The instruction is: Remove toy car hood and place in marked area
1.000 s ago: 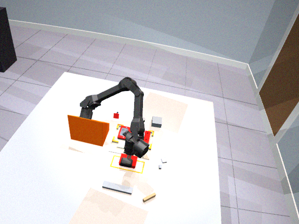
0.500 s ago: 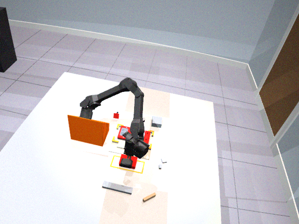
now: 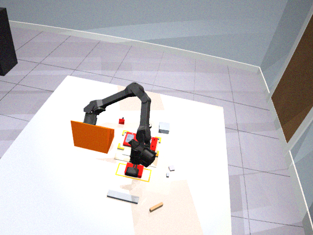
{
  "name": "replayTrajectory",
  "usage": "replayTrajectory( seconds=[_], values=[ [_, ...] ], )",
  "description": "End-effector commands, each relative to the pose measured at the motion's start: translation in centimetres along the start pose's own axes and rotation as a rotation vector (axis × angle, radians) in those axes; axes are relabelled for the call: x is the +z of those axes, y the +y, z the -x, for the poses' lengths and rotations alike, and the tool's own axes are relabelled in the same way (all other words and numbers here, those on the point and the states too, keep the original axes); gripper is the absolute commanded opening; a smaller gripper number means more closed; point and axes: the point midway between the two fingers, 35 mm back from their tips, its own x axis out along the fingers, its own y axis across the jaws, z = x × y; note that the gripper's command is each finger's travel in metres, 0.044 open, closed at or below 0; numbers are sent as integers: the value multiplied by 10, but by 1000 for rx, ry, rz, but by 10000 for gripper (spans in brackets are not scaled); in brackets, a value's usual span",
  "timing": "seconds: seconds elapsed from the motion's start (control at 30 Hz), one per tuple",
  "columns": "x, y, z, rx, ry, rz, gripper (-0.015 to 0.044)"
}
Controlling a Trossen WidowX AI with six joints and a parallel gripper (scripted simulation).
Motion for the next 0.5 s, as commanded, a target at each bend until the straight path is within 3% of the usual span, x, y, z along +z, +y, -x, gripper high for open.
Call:
replayTrajectory(
  seconds=[0.0, 0.33, 0.47],
  values=[
    [-1, 0, -3, 3, 0, -5, 0],
    [-1, 0, -7, 4, 0, -5, 0],
    [0, 0, -5, 1, 0, 0, 105]
  ],
)
